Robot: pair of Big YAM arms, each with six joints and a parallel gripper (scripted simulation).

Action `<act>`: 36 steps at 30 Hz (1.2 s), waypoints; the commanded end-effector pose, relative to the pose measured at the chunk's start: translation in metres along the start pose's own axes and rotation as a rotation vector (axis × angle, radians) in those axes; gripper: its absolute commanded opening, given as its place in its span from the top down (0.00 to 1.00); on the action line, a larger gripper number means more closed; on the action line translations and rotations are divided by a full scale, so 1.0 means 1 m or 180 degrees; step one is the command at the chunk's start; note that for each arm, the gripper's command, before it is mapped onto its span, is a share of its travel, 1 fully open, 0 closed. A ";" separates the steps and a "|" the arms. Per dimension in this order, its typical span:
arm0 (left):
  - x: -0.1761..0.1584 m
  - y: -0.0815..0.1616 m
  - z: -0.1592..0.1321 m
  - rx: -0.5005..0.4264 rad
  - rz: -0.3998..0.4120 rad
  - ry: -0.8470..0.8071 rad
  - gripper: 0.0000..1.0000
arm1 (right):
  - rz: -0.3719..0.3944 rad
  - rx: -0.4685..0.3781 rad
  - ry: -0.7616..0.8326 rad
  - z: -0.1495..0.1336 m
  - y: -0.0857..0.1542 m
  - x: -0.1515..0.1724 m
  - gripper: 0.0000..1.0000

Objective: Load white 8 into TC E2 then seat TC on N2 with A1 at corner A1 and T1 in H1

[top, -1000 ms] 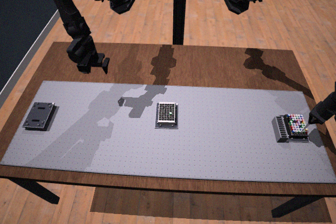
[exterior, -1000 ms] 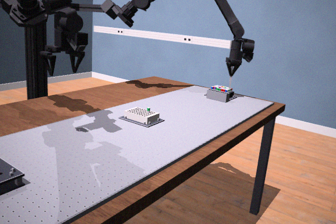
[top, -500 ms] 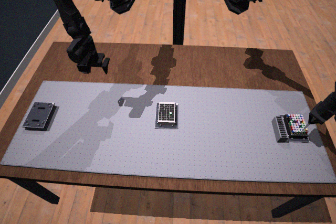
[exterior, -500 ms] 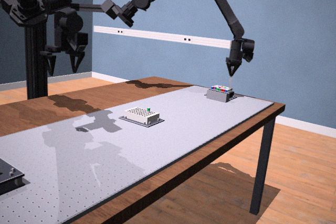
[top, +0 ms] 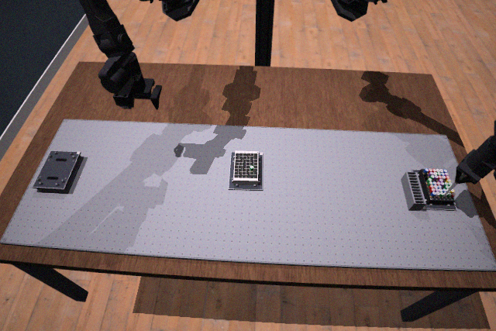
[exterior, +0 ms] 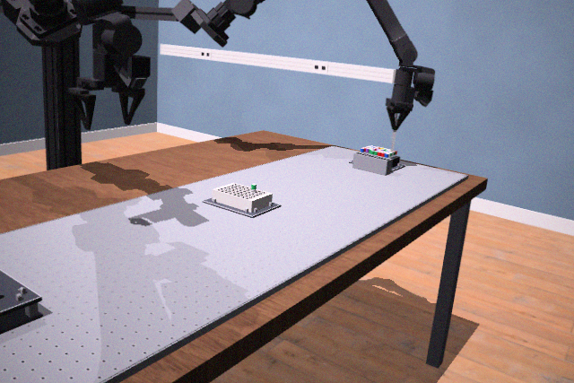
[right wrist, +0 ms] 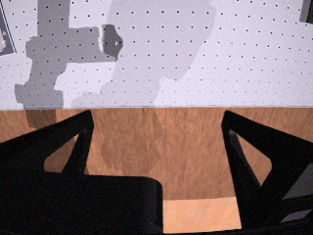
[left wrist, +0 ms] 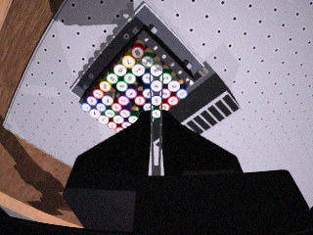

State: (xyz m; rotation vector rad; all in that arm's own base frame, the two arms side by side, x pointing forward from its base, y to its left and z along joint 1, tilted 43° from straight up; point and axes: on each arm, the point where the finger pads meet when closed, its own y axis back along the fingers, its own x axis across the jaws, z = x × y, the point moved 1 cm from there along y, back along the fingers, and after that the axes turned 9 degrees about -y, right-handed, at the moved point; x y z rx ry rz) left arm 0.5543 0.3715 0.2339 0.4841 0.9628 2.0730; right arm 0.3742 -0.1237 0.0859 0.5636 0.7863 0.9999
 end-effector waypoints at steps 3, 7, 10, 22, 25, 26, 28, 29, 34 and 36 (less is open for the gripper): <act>0.006 -0.013 0.002 0.0045 0.0033 -0.0010 0.91 | 0.0010 -0.0049 0.0033 0.006 0.002 0.001 0.00; 0.006 -0.013 0.002 0.0045 0.0033 -0.0010 0.91 | 0.0010 -0.0049 0.0033 0.006 0.002 0.001 0.00; 0.006 -0.013 0.002 0.0045 0.0033 -0.0010 0.91 | 0.0010 -0.0049 0.0033 0.006 0.002 0.001 0.00; 0.006 -0.013 0.002 0.0045 0.0033 -0.0010 0.91 | 0.0010 -0.0049 0.0033 0.006 0.002 0.001 0.00; 0.006 -0.013 0.002 0.0045 0.0033 -0.0010 0.91 | 0.0010 -0.0049 0.0033 0.006 0.002 0.001 0.00; 0.006 -0.013 0.002 0.0045 0.0033 -0.0010 0.91 | 0.0010 -0.0049 0.0033 0.006 0.002 0.001 0.00; 0.006 -0.013 0.002 0.0045 0.0033 -0.0010 0.91 | 0.0010 -0.0049 0.0033 0.006 0.002 0.001 0.00; 0.006 -0.013 0.002 0.0045 0.0033 -0.0010 0.91 | 0.0010 -0.0049 0.0033 0.006 0.002 0.001 0.00; 0.003 -0.013 -0.012 0.0106 0.0027 -0.0016 0.91 | 0.0010 -0.0049 0.0033 0.006 0.002 0.001 0.00; 0.002 0.009 0.006 -0.0088 0.0011 -0.0003 0.91 | 0.0010 -0.0049 0.0033 0.006 0.002 0.001 0.00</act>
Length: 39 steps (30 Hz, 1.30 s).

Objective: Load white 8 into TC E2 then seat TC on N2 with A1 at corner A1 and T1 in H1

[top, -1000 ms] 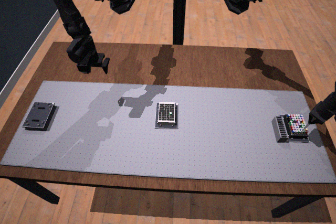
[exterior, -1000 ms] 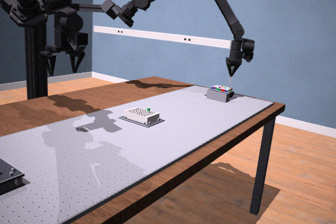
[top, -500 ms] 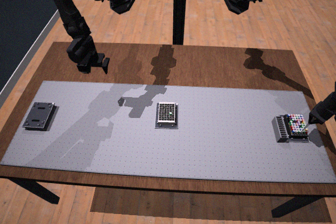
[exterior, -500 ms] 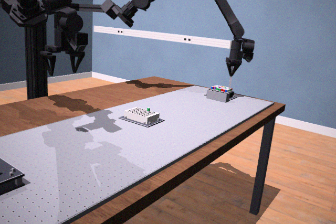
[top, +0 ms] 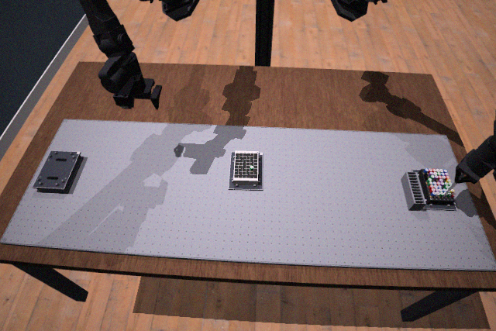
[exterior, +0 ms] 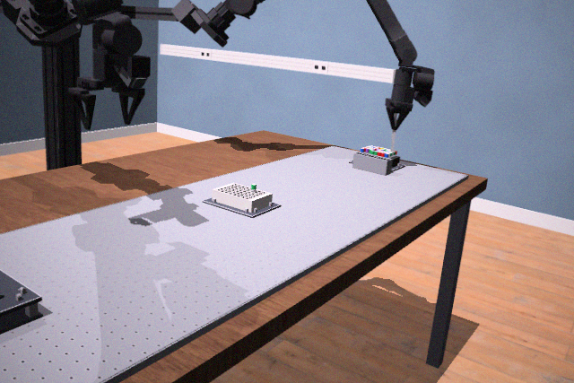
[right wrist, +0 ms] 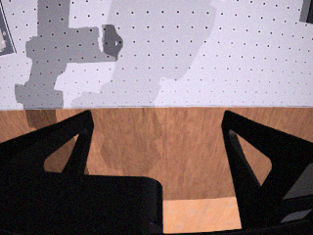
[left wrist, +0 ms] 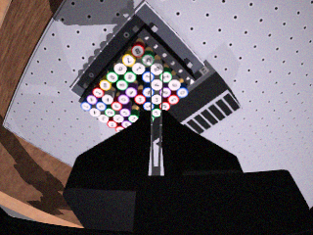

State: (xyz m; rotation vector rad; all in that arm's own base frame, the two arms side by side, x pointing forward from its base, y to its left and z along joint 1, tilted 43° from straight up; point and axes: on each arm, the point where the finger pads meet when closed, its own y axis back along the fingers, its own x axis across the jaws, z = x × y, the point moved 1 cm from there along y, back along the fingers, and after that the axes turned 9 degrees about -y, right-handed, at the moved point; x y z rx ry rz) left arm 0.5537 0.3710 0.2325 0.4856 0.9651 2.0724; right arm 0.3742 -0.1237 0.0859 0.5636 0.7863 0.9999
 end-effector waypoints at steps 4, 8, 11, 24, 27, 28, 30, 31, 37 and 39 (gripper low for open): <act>0.001 0.024 0.019 -0.0203 -0.0004 0.0005 0.91 | 0.0010 -0.0049 0.0033 0.006 0.002 0.001 0.00; -0.002 0.028 0.008 -0.0102 -0.0018 -0.0004 0.91 | 0.0010 -0.0049 0.0033 0.006 0.002 0.001 0.00; -0.006 0.035 0.010 -0.0122 -0.0046 -0.0004 0.91 | 0.0010 -0.0049 0.0033 0.006 0.002 0.001 0.00; -0.006 0.052 0.002 -0.0056 -0.0046 0.0007 0.91 | 0.0010 -0.0049 0.0033 0.006 0.002 0.001 0.00; -0.008 0.063 0.023 -0.0253 -0.0058 0.0018 0.91 | 0.0010 -0.0049 0.0033 0.006 0.002 0.001 0.00; -0.007 0.064 0.020 -0.0225 -0.0052 0.0016 0.91 | 0.0010 -0.0049 0.0033 0.006 0.002 0.001 0.00; -0.006 0.063 0.009 -0.0121 -0.0041 0.0010 0.91 | 0.0010 -0.0049 0.0033 0.006 0.002 0.001 0.00; -0.006 0.063 0.005 -0.0092 -0.0038 0.0009 0.91 | 0.0010 -0.0049 0.0033 0.006 0.002 0.001 0.00; -0.006 0.067 0.001 -0.0045 -0.0042 0.0005 0.91 | 0.0010 -0.0049 0.0033 0.006 0.002 0.001 0.00; -0.008 0.044 -0.015 0.0142 -0.0043 -0.0012 0.91 | 0.0010 -0.0049 0.0033 0.006 0.002 0.001 0.00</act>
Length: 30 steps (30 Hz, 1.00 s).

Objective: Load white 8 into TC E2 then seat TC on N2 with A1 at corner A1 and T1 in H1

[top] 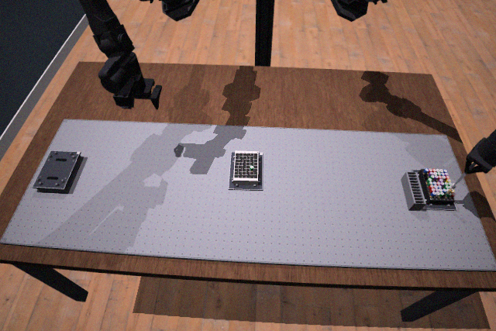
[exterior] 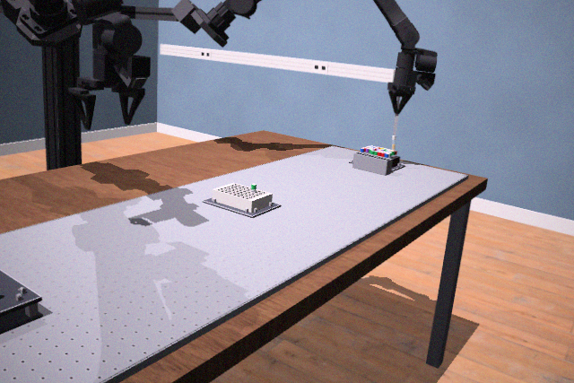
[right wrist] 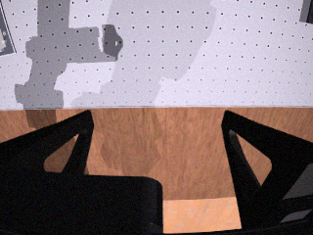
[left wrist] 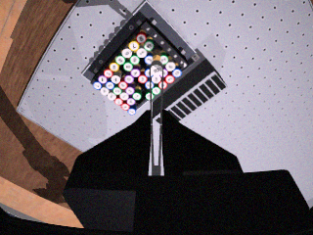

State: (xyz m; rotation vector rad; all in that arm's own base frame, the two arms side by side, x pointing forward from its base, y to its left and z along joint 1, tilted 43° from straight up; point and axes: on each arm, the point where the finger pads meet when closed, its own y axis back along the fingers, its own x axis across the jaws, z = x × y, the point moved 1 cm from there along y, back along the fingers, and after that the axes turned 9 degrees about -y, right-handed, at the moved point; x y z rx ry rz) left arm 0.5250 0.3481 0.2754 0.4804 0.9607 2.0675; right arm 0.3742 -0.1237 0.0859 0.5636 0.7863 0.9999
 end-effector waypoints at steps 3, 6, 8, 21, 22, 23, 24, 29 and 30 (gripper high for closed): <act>-0.008 0.016 0.015 -0.0146 -0.0034 0.0015 0.91 | 0.0010 -0.0049 0.0033 0.006 0.002 0.001 0.00; -0.006 0.016 0.025 -0.0195 -0.0015 0.0023 0.91 | 0.0010 -0.0049 0.0033 0.006 0.002 0.001 0.00; -0.005 0.006 0.003 0.0003 -0.0005 0.0008 0.91 | 0.0010 -0.0049 0.0033 0.006 0.002 0.001 0.00; -0.021 0.015 -0.005 -0.0124 -0.0011 0.0141 0.91 | 0.0010 -0.0049 0.0033 0.006 0.002 0.001 0.00; -0.022 0.014 -0.007 -0.0119 -0.0010 0.0141 0.91 | 0.0010 -0.0049 0.0033 0.006 0.002 0.001 0.00; -0.024 0.010 -0.010 -0.0099 -0.0008 0.0139 0.91 | 0.0010 -0.0049 0.0033 0.006 0.002 0.001 0.00; -0.025 0.008 -0.012 -0.0089 -0.0007 0.0138 0.91 | 0.0010 -0.0049 0.0033 0.006 0.002 0.001 0.00; -0.030 0.013 -0.014 -0.0127 -0.0012 0.0142 0.91 | 0.0010 -0.0049 0.0033 0.006 0.002 0.001 0.00; -0.032 0.013 -0.016 -0.0128 -0.0012 0.0142 0.91 | 0.0010 -0.0049 0.0033 0.006 0.002 0.001 0.00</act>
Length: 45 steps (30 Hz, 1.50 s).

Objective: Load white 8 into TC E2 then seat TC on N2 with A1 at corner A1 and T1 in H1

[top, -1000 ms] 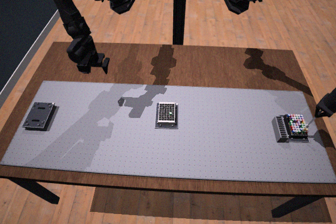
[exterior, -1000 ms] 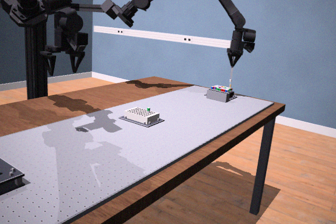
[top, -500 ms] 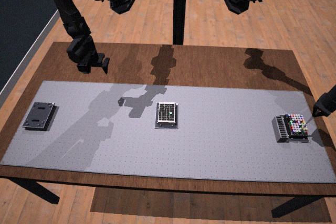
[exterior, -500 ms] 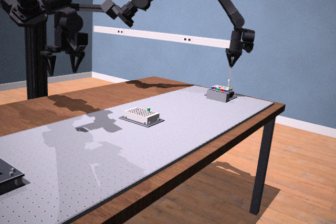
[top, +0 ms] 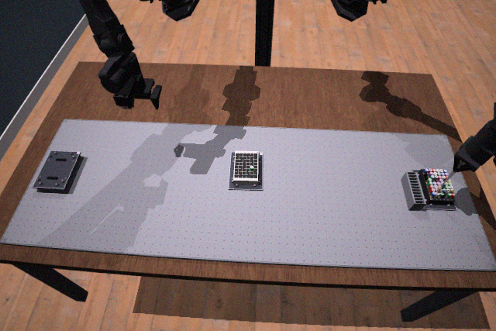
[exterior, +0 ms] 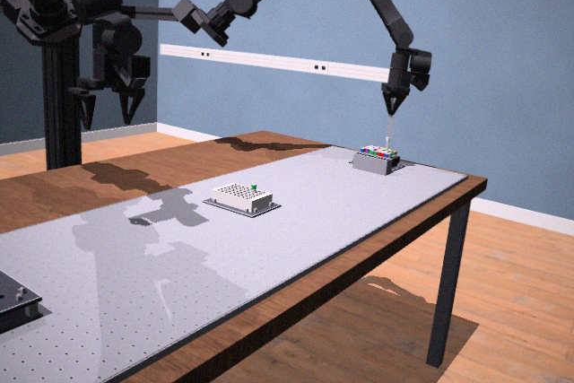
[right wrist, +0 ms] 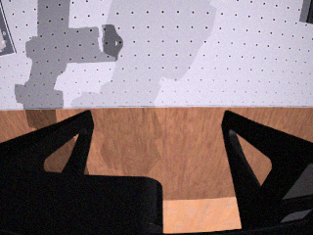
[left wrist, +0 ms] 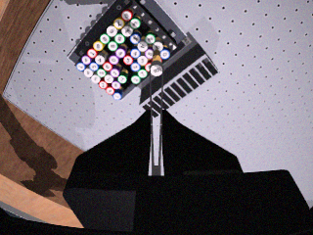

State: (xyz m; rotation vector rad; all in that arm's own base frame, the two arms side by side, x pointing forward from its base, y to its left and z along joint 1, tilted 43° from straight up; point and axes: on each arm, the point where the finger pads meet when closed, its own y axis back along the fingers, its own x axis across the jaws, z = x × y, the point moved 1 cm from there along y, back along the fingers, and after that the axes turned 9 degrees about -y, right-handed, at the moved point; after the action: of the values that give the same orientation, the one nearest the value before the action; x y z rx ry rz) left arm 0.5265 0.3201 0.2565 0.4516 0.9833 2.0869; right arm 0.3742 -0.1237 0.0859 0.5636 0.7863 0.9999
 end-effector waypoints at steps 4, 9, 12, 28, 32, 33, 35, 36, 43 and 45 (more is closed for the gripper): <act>-0.009 0.010 0.003 -0.0099 -0.0024 0.0037 0.91 | 0.0010 -0.0049 0.0033 0.006 0.002 0.001 0.00; -0.017 0.015 -0.001 -0.0128 -0.0036 0.0034 0.91 | 0.0010 -0.0049 0.0033 0.006 0.002 0.001 0.00; -0.020 0.011 -0.007 -0.0106 -0.0034 0.0031 0.91 | 0.0010 -0.0049 0.0033 0.006 0.002 0.001 0.00; -0.036 0.009 -0.024 -0.0107 -0.0038 0.0032 0.91 | 0.0010 -0.0049 0.0033 0.006 0.002 0.001 0.00; -0.040 0.014 -0.027 -0.0136 -0.0045 0.0037 0.91 | 0.0010 -0.0049 0.0033 0.006 0.002 0.001 0.00; -0.041 0.014 -0.028 -0.0136 -0.0045 0.0038 0.91 | 0.0010 -0.0049 0.0033 0.006 0.002 0.001 0.00; -0.042 0.013 -0.029 -0.0133 -0.0044 0.0037 0.91 | 0.0010 -0.0049 0.0033 0.006 0.002 0.001 0.00; -0.042 0.013 -0.029 -0.0133 -0.0044 0.0037 0.91 | 0.0010 -0.0049 0.0033 0.006 0.002 0.001 0.00; -0.050 0.012 -0.038 -0.0132 -0.0046 0.0038 0.91 | 0.0010 -0.0049 0.0033 0.006 0.002 0.001 0.00; -0.053 0.012 -0.041 -0.0129 -0.0047 0.0038 0.91 | 0.0010 -0.0049 0.0033 0.006 0.002 0.001 0.00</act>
State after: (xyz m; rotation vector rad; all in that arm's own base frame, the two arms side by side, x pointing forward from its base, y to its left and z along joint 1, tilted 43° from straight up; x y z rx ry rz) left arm 0.5272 0.2659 0.2235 0.4494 0.9822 2.0909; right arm 0.3742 -0.1237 0.0859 0.5636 0.7863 0.9999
